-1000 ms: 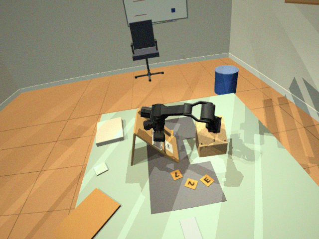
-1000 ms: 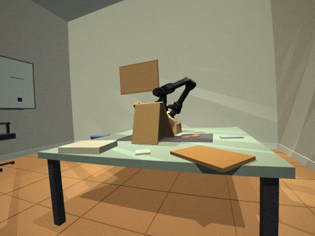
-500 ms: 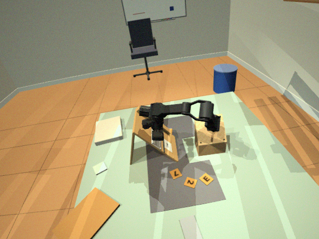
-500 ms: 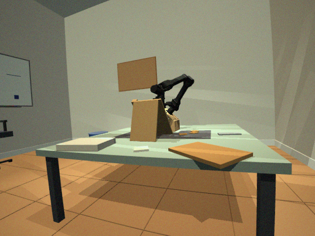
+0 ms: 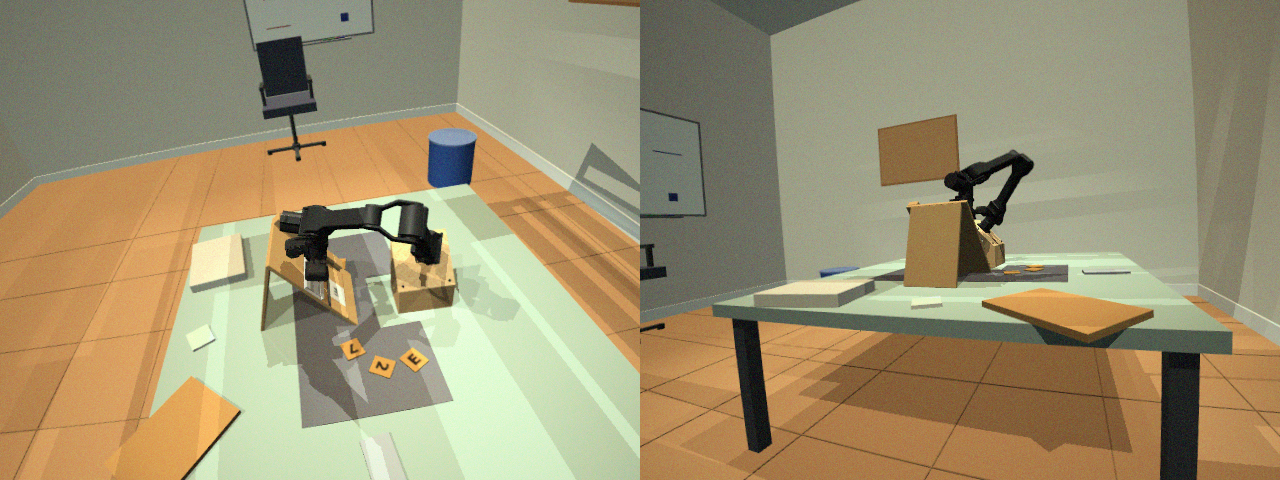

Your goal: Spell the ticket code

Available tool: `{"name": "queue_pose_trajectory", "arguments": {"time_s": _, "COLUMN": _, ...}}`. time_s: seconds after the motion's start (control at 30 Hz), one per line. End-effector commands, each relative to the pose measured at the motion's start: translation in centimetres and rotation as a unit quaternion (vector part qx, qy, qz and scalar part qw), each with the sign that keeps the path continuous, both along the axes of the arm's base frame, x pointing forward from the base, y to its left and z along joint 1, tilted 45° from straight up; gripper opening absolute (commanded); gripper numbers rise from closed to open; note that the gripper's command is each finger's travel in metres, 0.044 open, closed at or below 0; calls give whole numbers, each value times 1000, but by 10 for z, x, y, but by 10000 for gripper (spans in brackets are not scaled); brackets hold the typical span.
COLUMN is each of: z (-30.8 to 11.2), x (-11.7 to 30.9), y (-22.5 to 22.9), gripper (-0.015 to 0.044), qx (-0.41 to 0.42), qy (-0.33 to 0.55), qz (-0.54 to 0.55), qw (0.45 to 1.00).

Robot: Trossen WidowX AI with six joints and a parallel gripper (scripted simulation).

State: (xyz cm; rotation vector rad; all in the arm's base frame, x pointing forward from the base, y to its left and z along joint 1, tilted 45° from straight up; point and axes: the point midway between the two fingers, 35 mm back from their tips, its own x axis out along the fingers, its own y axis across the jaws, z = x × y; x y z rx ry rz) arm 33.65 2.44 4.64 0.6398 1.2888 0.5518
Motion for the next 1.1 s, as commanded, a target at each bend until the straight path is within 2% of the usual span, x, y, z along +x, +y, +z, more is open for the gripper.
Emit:
{"name": "queue_pose_trajectory", "arguments": {"time_s": 0.0, "z": -3, "x": -1, "y": 0, "gripper": 0, "qx": 1, "qy": 1, "qz": 2, "qw": 1000}}
{"name": "queue_pose_trajectory", "arguments": {"time_s": 1.07, "z": -2, "x": -7, "y": -8, "gripper": 0, "qx": 1, "qy": 1, "qz": 2, "qw": 1000}}
